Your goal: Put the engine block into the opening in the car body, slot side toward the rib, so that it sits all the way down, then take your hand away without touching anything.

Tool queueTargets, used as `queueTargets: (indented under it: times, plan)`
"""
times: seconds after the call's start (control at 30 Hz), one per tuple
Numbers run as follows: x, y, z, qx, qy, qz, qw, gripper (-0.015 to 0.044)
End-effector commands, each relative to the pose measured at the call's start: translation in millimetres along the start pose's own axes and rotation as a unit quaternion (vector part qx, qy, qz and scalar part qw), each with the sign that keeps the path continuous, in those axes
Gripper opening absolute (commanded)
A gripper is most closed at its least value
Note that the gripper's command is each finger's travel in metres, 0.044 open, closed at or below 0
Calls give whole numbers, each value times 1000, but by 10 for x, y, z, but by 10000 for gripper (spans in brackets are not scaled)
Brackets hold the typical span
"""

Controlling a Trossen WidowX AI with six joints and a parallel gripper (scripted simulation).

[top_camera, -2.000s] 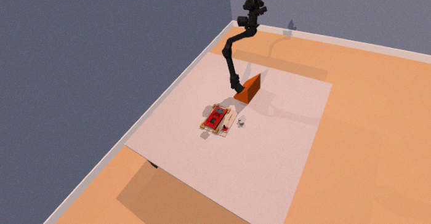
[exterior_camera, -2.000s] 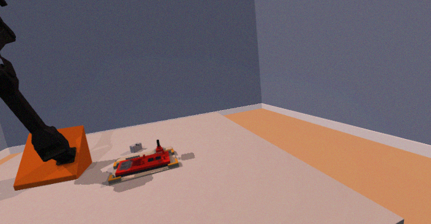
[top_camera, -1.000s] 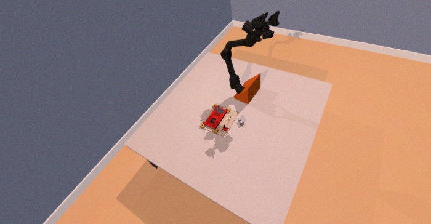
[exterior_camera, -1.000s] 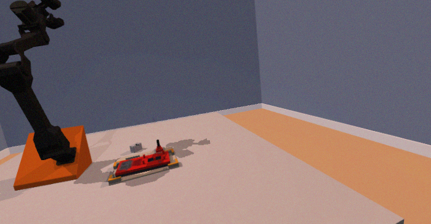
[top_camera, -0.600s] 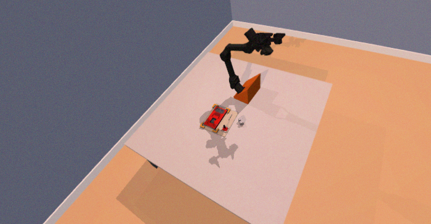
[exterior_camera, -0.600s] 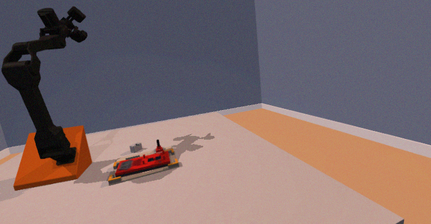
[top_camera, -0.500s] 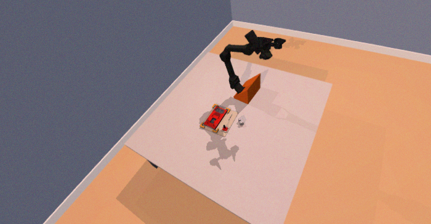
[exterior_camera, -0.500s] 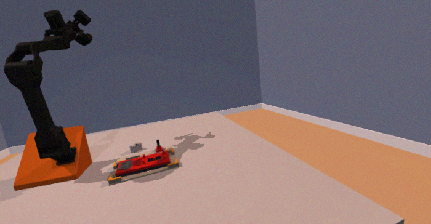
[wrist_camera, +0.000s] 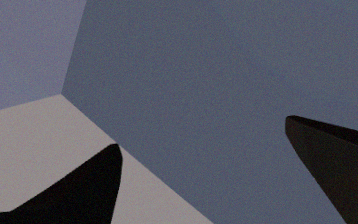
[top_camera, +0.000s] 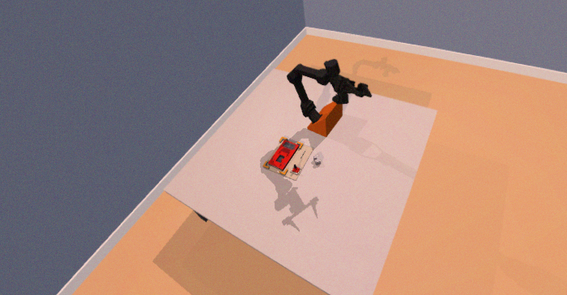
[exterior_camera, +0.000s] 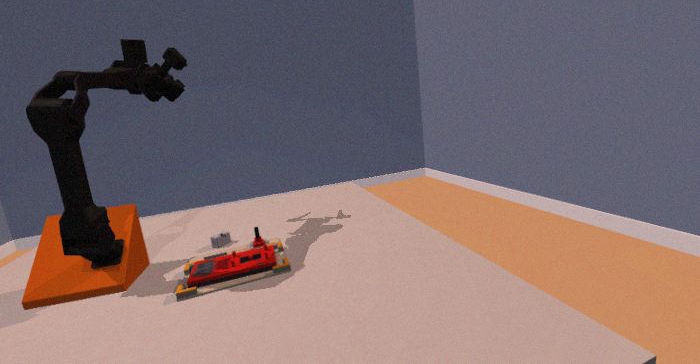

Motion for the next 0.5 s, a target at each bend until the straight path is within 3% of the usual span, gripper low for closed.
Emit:
queueTargets:
  times: [0.0,0.47]
  plan:
    - [436,-183,-73,-46,-64,29,996,440]
    - [1650,-628,19,-201,-219,103,949,440]
Point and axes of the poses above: the point midway between the two fingers, 35 mm back from their tips, its own z axis back along the fingers, its own y axis across the jaws, x = y × z, the point moved 3 cm from there along z, back along the fingers, and after that the axes turned 13 degrees about z, right-handed, at the moved point
